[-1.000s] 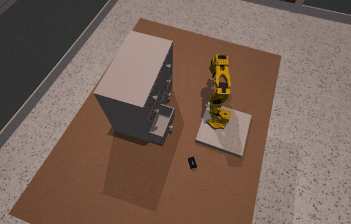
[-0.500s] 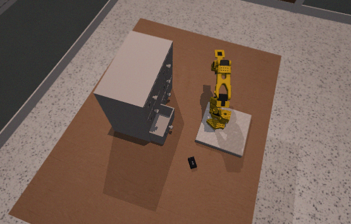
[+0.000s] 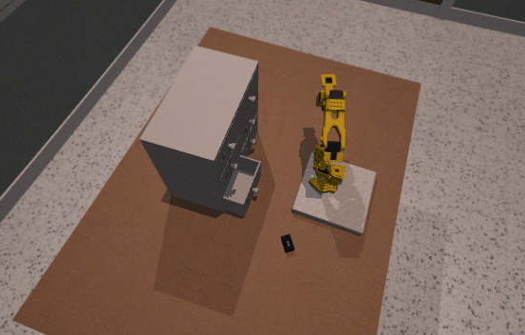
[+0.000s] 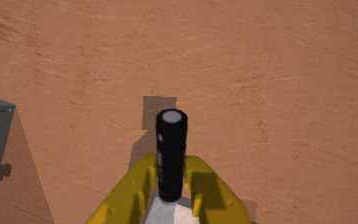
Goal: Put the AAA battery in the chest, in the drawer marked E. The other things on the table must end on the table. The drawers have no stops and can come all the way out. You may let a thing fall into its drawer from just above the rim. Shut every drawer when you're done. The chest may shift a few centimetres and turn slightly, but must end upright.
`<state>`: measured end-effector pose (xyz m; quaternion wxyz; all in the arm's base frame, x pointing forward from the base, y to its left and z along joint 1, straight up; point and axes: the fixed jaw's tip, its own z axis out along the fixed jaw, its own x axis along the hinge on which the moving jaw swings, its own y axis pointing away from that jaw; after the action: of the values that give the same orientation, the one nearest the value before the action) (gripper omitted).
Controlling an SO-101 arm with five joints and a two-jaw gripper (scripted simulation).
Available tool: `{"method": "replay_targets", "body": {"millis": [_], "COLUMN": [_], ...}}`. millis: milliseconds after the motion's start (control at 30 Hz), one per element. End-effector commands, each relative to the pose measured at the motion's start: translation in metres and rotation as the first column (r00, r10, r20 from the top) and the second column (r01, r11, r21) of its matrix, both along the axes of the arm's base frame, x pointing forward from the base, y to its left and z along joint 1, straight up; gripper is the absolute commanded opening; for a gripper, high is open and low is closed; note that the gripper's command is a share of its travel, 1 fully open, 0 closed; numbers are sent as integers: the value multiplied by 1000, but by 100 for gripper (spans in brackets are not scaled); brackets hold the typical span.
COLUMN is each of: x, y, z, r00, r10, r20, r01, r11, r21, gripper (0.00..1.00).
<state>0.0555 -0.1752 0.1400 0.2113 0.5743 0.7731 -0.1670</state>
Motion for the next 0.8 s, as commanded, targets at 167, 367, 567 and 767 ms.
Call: {"method": "replay_targets", "body": {"millis": [167, 367, 567, 767], "x": [-3, 24, 48, 63], "y": [3, 14, 28, 40], "z": [-4, -4, -4, -4], "r00": [1000, 988, 951, 914], "r10": [-1, 155, 308, 406], "r20": [-9, -9, -9, -9], "r01": [1, -155, -308, -406], "r11": [1000, 988, 951, 914], "r21": [20, 20, 20, 20], "gripper": [0, 0, 0, 0]}}
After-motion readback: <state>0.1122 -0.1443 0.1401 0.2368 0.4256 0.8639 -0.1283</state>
